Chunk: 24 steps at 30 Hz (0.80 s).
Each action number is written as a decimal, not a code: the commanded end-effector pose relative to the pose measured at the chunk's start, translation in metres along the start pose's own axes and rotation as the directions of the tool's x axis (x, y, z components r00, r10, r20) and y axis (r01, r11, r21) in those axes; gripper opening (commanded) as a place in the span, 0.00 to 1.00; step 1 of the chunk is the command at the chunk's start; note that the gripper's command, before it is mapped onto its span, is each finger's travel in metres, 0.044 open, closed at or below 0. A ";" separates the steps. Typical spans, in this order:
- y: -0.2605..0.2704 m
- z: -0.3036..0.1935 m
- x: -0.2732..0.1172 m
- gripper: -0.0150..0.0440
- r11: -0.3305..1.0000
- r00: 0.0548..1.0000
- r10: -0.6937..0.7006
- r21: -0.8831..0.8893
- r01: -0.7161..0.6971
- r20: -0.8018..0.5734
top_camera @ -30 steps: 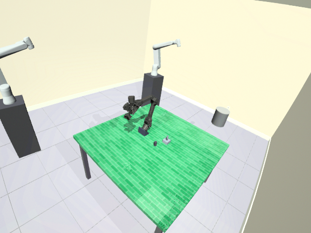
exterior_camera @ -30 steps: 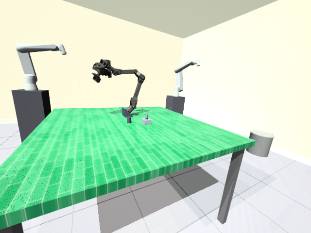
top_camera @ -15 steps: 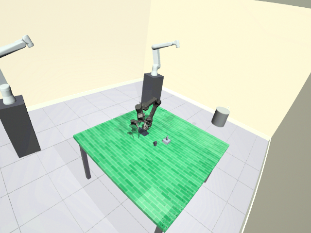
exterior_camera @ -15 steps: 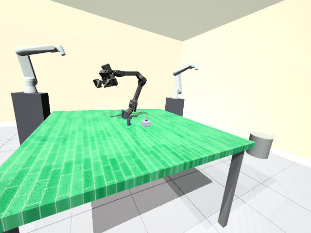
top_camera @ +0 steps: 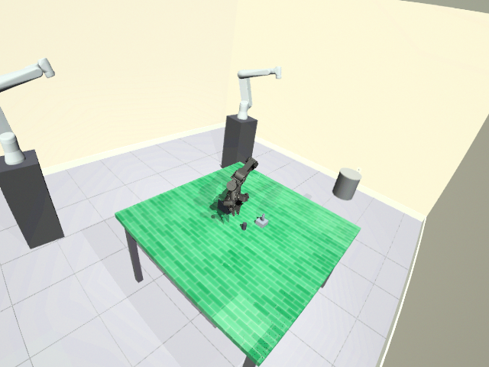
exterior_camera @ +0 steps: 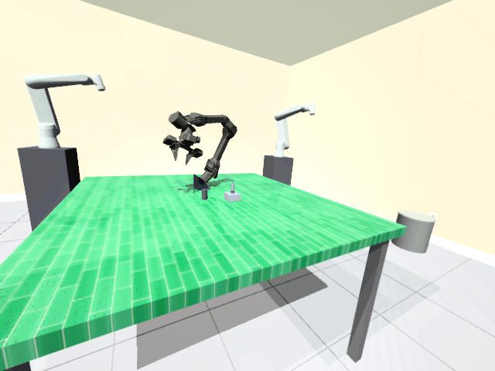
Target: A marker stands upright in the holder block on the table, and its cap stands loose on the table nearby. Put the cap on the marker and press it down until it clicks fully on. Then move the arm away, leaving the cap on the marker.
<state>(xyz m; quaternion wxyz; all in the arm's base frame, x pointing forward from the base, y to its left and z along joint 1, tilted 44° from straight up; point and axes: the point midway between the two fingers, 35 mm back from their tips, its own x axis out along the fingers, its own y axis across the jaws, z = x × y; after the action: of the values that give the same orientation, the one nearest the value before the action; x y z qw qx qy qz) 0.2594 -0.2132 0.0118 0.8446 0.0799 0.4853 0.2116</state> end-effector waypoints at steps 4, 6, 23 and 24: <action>0.095 0.010 0.029 0.68 0.538 0.897 0.315 -0.720 -0.439 -0.311; 0.111 0.010 0.030 0.68 0.391 0.860 0.359 -0.779 -0.491 -0.362; 0.132 0.007 0.045 0.68 0.264 0.827 0.392 -0.812 -0.520 -0.402; 0.136 0.003 0.053 0.68 0.263 0.827 0.392 -0.813 -0.520 -0.402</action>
<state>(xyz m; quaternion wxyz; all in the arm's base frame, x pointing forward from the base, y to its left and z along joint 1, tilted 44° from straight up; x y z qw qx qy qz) 0.2513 -0.0840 0.0287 0.6267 -0.2695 0.3007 0.6665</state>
